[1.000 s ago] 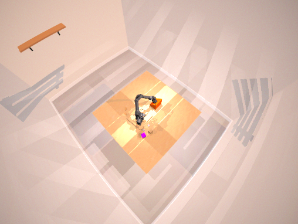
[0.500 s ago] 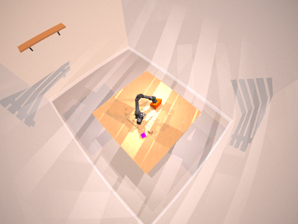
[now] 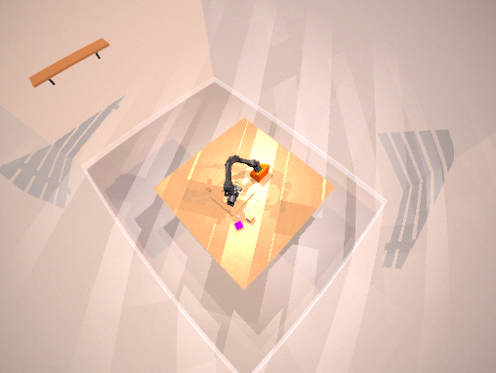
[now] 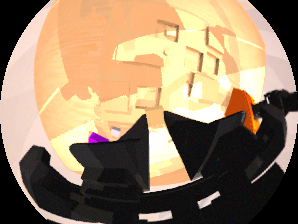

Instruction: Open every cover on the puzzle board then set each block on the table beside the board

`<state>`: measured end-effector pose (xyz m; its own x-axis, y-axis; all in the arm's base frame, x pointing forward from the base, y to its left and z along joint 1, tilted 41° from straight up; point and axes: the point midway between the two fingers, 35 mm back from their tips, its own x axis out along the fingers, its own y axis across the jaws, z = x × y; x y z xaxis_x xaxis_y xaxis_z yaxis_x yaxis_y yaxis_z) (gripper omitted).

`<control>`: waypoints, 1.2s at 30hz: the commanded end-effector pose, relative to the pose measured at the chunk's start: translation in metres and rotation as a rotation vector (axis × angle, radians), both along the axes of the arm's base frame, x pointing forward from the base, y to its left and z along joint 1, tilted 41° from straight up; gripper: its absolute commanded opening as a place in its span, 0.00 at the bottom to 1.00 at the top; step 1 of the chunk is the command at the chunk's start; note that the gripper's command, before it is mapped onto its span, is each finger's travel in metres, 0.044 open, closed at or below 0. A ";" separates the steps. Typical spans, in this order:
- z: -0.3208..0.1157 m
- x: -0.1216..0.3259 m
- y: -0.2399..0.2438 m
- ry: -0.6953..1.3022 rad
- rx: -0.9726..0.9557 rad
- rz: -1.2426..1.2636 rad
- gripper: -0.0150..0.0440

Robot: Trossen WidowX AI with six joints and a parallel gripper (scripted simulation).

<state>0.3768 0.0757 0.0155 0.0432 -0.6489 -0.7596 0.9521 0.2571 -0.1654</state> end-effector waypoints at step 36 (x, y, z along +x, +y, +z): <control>0.102 -0.004 -0.116 -0.003 0.043 -0.002 0.39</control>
